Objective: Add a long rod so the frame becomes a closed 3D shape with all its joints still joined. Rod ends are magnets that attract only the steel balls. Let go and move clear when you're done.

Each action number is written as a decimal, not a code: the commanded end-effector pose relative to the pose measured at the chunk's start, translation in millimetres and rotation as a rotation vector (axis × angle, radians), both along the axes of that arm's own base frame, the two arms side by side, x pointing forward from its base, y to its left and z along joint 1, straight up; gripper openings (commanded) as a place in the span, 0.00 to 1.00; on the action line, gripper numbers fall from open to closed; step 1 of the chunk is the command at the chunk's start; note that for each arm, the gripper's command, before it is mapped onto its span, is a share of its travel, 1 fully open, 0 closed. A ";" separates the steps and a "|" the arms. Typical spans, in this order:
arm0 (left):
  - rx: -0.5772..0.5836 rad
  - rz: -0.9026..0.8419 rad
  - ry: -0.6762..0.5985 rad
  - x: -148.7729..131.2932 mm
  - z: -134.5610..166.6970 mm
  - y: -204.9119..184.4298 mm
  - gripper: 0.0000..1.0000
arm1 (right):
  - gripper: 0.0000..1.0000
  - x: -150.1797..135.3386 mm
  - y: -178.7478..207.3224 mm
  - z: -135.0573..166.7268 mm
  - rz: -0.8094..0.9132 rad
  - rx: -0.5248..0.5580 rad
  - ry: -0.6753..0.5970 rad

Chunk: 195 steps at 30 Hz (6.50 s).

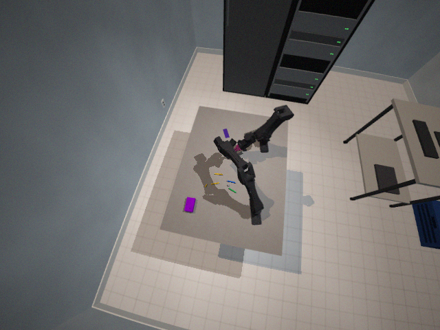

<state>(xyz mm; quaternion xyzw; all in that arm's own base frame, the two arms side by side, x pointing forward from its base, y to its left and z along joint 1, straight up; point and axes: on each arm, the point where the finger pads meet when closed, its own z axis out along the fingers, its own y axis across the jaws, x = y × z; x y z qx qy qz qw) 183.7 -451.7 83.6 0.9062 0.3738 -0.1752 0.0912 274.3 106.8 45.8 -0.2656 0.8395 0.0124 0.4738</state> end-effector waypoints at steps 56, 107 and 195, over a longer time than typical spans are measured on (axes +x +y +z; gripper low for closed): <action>0.001 0.004 0.000 -12.1 51.2 -8.5 0.64 | 0.11 7.4 3.4 12.1 0.003 0.023 -0.049; -0.310 0.883 0.091 -27.4 80.0 -57.3 1.00 | 0.15 91.0 -92.6 331.7 -0.377 0.350 -0.485; -1.371 1.996 -0.536 198.2 331.4 455.1 1.00 | 0.15 106.2 -105.8 366.1 -0.401 0.369 -0.542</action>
